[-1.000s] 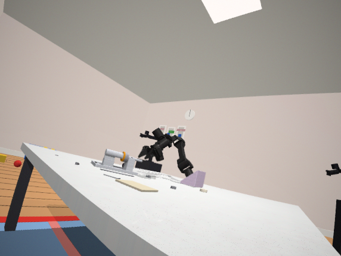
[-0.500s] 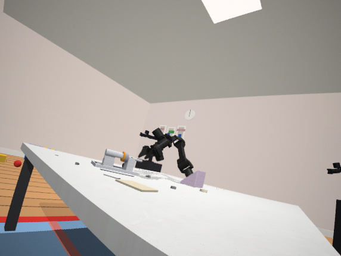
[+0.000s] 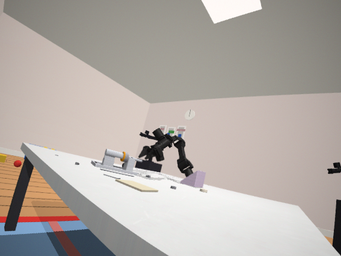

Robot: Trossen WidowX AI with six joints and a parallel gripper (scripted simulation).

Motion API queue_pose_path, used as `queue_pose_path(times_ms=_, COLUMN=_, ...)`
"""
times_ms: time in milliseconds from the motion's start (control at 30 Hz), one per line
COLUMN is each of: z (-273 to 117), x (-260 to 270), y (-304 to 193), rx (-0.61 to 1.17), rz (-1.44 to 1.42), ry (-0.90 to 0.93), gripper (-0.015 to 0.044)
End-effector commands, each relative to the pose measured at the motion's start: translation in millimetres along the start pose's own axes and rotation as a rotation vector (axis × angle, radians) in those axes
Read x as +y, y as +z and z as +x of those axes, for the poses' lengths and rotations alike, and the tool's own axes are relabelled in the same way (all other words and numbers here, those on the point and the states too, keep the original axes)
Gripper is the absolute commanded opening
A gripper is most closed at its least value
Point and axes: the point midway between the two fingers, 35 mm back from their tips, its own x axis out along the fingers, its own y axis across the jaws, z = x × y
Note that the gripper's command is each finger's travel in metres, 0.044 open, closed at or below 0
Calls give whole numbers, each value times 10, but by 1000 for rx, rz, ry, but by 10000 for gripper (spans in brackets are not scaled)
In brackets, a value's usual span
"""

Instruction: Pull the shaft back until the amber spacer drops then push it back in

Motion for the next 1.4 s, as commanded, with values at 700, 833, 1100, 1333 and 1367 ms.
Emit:
queue_pose_path(times_ms=700, z=-8, x=13, y=1, rx=2, rz=8, ry=4, gripper=440)
queue_pose_path(times_ms=833, z=26, x=12, y=-2, rx=1, rz=8, ry=4, gripper=440)
queue_pose_path(times_ms=1100, z=152, x=11, y=-8, rx=1, rz=8, ry=4, gripper=440)
queue_pose_path(times_ms=1333, z=265, x=15, y=-7, rx=2, rz=8, ry=4, gripper=440)
queue_pose_path(times_ms=1367, z=281, x=17, y=-7, rx=2, rz=8, ry=4, gripper=440)
